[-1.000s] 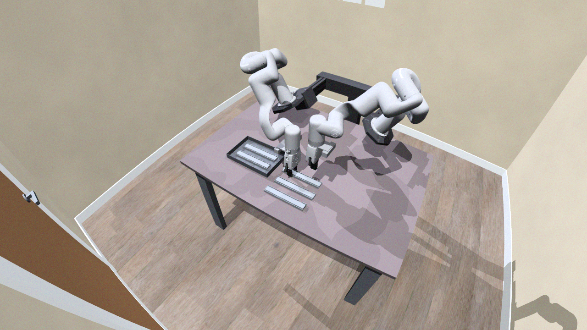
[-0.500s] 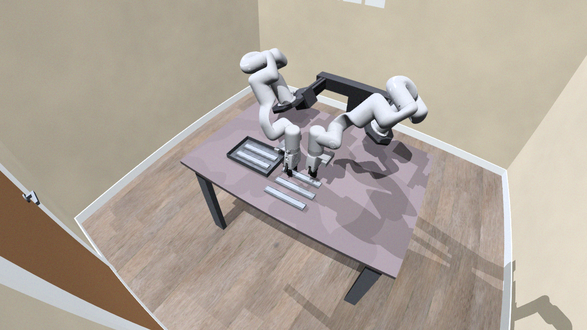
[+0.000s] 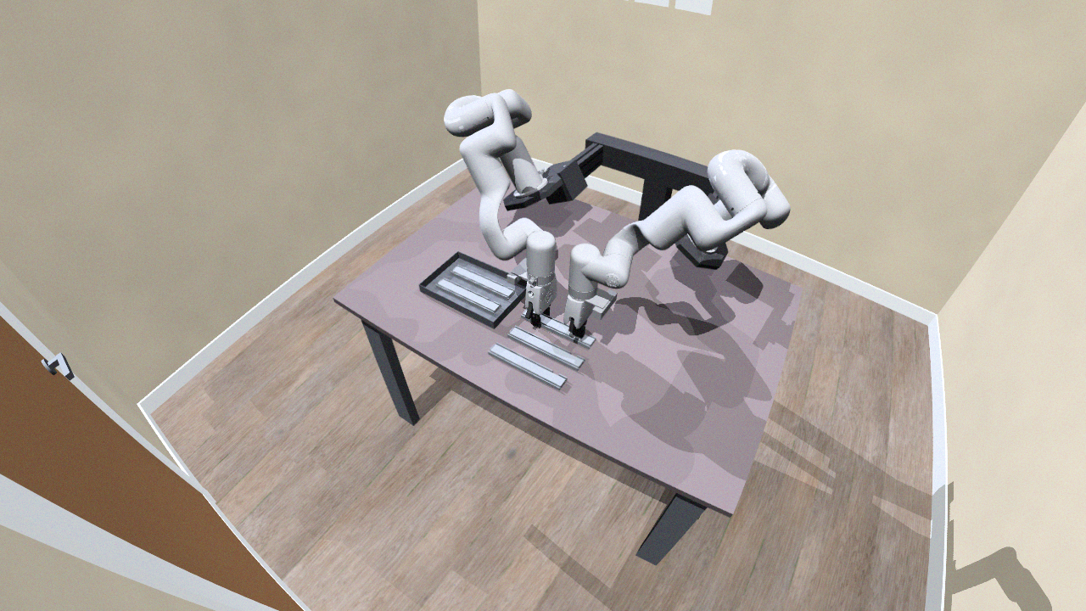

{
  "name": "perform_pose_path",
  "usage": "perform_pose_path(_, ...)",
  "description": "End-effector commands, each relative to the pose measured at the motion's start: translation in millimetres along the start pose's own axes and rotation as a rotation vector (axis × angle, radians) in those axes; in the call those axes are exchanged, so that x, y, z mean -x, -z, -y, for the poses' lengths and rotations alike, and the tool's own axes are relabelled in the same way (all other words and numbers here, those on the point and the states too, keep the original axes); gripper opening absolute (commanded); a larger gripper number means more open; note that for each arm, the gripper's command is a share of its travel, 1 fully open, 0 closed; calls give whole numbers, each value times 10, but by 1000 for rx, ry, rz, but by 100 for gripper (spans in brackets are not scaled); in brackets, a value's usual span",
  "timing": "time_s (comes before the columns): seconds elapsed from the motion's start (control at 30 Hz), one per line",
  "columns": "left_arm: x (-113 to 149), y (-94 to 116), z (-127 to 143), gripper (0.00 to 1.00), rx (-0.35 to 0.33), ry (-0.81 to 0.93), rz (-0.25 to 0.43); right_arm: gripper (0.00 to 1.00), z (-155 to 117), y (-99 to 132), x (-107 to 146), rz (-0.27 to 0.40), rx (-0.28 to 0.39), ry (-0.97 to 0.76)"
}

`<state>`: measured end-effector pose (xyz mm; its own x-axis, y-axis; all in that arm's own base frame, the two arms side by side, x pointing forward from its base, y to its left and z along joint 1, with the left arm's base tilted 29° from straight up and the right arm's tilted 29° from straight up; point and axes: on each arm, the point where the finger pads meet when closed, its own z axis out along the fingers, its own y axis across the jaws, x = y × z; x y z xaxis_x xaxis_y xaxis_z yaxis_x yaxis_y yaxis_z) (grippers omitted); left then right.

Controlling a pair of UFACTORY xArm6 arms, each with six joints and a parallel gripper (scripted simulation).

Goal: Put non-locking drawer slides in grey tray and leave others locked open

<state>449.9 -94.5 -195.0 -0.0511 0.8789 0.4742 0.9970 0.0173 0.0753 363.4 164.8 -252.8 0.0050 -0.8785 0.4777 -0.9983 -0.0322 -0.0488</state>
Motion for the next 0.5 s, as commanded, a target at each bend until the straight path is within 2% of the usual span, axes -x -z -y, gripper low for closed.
perform_pose_path(0.0, -10, 7, -18, 0, 3, 1, 2, 0, 15, 14, 9, 2, -3, -1)
perform_pose_path(0.47, -82, -4, -17, 0, 3, 1, 2, 0, 15, 14, 9, 2, -3, -1)
